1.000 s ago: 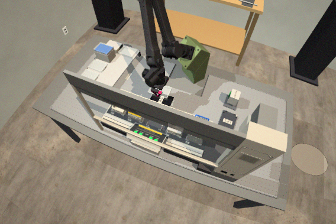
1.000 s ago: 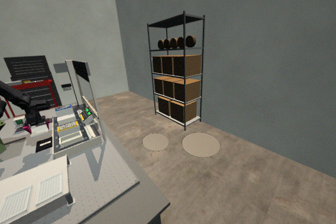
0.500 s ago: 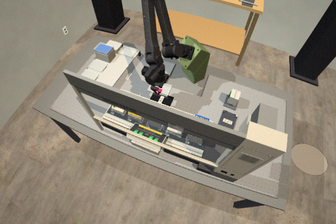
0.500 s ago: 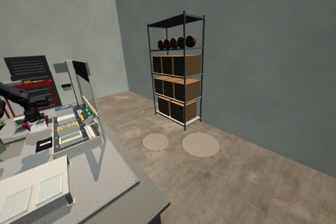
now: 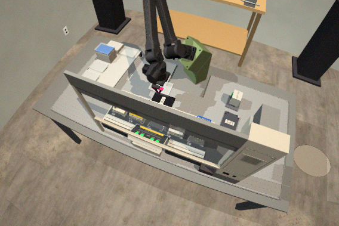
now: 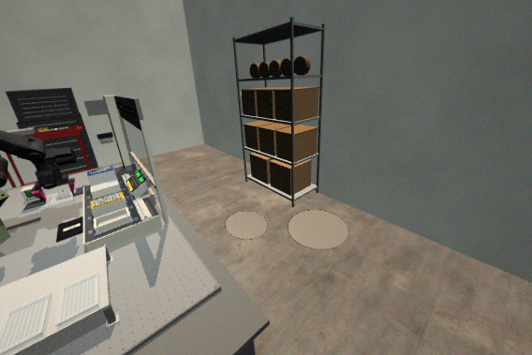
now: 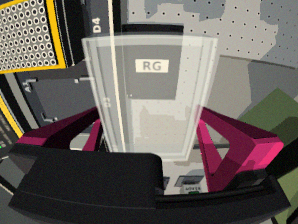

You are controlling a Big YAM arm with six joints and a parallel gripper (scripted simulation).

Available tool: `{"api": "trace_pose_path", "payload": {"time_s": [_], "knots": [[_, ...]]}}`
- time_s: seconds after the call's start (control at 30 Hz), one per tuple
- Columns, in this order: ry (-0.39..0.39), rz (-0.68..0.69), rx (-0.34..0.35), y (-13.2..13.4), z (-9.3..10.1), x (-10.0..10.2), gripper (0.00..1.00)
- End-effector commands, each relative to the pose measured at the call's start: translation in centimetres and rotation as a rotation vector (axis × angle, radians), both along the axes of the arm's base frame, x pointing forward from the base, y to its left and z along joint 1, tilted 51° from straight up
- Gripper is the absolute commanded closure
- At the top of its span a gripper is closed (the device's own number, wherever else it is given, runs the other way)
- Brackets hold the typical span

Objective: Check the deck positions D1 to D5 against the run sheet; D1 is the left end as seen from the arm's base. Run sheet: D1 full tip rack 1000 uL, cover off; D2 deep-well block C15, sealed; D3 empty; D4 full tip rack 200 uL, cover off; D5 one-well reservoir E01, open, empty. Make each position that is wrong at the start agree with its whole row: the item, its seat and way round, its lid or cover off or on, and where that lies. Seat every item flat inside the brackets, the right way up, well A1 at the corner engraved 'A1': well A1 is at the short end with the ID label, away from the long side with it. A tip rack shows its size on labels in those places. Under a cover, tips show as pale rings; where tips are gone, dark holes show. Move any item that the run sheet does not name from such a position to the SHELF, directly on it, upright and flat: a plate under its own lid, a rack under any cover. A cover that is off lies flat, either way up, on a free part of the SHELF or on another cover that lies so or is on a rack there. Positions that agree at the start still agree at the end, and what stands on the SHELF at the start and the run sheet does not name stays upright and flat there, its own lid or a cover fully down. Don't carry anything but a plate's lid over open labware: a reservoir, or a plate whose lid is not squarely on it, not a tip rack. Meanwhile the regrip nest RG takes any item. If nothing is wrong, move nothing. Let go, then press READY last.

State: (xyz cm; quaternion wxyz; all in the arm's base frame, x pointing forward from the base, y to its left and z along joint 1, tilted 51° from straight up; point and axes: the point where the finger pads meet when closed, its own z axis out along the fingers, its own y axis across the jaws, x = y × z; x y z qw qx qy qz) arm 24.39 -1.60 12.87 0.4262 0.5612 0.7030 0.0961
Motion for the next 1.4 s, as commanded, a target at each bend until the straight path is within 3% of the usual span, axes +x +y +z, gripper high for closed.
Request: {"api": "trace_pose_path", "payload": {"time_s": [0.0, 0.07, 0.1, 1.1, 1.37], "knots": [[-0.041, -0.005, 0.031, 0.8, 2.1, 0.0, 1.00], [-0.029, -0.005, 0.026, 0.7, 1.5, -0.3, 1.00], [-0.042, -0.005, 0.032, 0.9, 2.4, -0.2, 1.00], [-0.031, -0.004, 0.037, 2.5, 5.1, -3.7, 1.00], [-0.017, -0.007, 0.025, 2.2, 4.2, -3.8, 1.00]]}}
